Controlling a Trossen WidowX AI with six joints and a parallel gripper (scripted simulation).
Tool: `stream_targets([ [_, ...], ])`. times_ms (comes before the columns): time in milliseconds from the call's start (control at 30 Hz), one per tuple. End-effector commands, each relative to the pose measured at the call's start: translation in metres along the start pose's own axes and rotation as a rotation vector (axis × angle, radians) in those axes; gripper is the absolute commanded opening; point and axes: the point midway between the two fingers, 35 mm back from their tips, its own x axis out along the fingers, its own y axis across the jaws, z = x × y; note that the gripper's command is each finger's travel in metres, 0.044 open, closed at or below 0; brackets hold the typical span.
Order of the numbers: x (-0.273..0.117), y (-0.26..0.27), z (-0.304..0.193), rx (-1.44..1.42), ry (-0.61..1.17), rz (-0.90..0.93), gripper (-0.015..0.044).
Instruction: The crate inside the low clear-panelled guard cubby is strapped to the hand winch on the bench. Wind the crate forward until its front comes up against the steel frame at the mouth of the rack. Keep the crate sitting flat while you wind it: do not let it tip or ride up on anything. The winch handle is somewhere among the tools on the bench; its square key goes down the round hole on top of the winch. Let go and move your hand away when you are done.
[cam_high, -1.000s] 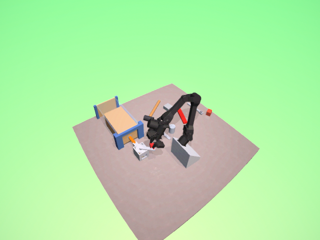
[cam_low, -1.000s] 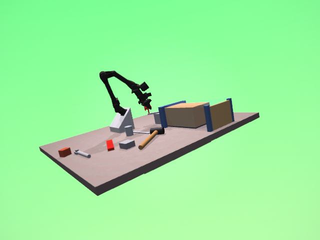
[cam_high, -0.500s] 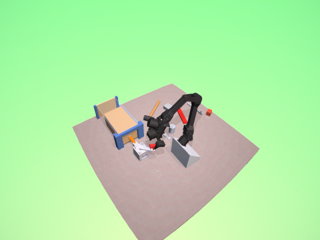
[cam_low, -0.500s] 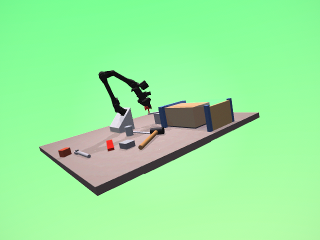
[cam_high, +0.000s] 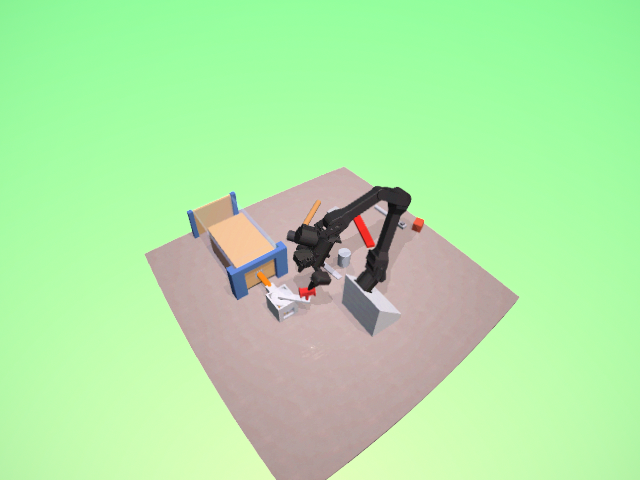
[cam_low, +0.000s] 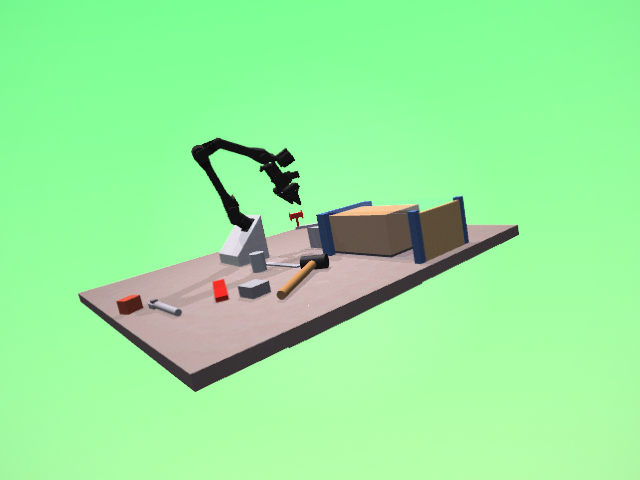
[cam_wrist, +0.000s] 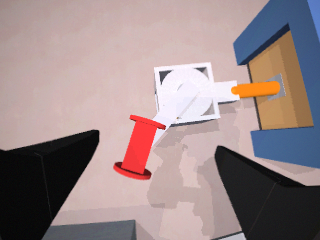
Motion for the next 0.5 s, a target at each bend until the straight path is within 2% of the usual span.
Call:
stream_targets([
  [0, -0.01, 0.002, 0.001, 0.005, -0.005, 0.004, 0.044],
  [200, -0.059, 0.015, -0.009, 0.004, -0.003, 0.005, 0.044],
  [333, -0.061, 0.016, -0.01, 0.004, -0.003, 0.005, 0.044],
  [467, -0.054, 0.005, 0.011, 0.004, 0.043, -0.004, 0.044],
])
